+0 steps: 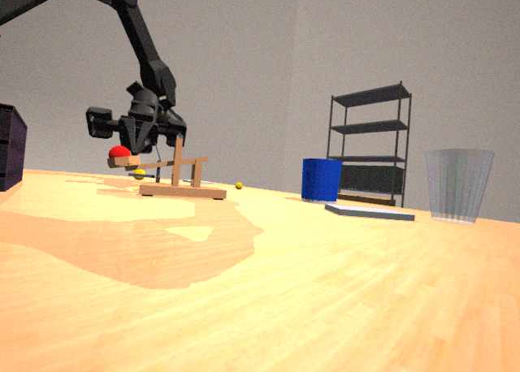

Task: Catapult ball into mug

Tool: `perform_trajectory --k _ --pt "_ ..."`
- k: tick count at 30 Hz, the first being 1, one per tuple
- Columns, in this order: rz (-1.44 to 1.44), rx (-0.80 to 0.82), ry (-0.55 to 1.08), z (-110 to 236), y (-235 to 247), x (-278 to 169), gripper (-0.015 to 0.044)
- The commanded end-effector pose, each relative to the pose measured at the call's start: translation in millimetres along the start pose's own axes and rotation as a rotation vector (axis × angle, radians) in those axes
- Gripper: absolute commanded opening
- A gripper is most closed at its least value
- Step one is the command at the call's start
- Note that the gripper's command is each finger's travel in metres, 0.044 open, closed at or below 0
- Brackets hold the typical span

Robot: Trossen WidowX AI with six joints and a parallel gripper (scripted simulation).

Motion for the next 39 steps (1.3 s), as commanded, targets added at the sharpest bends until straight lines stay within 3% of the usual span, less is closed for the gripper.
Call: perform_trajectory --k 1,28,30,36,39 --pt "0.006 0.003 0.004 -6 1 5 0.0" --pt "0.006 0.004 0.004 -45 -2 39 0.0" --pt "0.006 0.003 0.003 -34 -3 36 0.0" --pt "0.003 -0.005 -0.003 65 1 4 0.0" --pt "0.002 -0.006 -0.003 89 7 -7 0.0"
Point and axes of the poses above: the point midway between the two fingers, 35 mm back from their tips, its own z axis back along the fingers, its own y axis across the jaws, x = y × z, the point moved 8 cm from there along z, back along the fingers, and after that the axes turned 12 degrees about z, right-handed, at the moved point
